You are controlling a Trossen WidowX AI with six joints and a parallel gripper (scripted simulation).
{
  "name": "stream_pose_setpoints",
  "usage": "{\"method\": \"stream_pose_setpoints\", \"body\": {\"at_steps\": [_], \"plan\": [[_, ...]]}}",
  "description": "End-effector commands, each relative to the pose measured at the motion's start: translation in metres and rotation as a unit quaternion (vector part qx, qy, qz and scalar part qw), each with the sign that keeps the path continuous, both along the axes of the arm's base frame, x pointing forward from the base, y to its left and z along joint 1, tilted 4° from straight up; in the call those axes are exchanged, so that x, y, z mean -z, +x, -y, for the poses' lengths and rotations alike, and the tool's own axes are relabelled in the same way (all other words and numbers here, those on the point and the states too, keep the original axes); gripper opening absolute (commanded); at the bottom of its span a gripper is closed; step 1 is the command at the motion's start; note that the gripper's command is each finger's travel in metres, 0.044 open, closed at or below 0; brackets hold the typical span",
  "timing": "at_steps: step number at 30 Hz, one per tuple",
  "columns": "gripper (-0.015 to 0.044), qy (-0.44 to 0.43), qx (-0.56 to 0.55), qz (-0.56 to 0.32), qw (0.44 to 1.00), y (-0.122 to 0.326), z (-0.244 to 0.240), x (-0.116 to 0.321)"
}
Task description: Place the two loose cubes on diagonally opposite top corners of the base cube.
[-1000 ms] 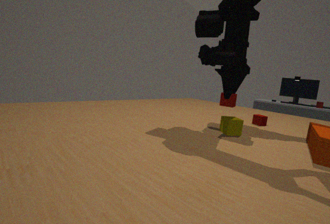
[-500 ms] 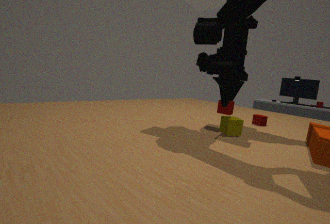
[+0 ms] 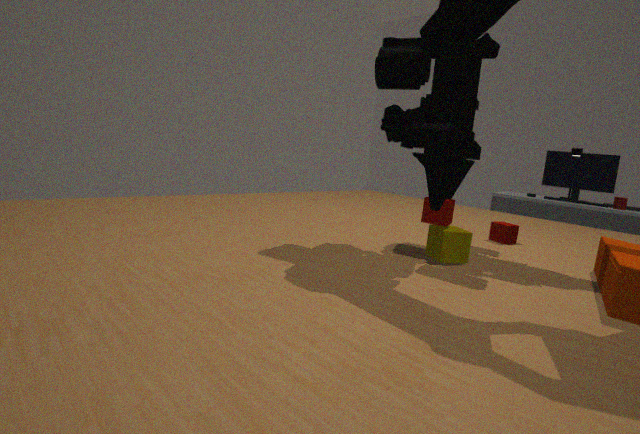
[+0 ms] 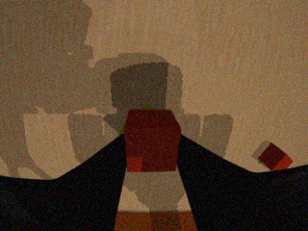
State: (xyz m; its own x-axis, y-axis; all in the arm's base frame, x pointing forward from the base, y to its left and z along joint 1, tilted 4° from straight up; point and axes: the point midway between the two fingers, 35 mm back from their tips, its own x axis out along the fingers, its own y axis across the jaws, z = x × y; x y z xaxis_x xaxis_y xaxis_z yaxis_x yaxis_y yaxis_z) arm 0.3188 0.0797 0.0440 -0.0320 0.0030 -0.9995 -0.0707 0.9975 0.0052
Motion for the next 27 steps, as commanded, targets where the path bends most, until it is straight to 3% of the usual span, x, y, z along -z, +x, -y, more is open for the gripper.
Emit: {"method": "stream_pose_setpoints", "body": {"at_steps": [1,14,18,27], "plan": [[0.0105,0.001,-0.002,-0.002,1.0,-0.0009,-0.0004,0.0017],[0.0105,0.001,-0.002,-0.002,1.0,-0.0009,-0.0004,0.0017],[0.0205,0.001,-0.002,-0.002,1.0,-0.0009,-0.0004,0.0017],[0.0205,0.0,0.0,-0.001,1.0,-0.0002,0.0001,-0.0075]]}}
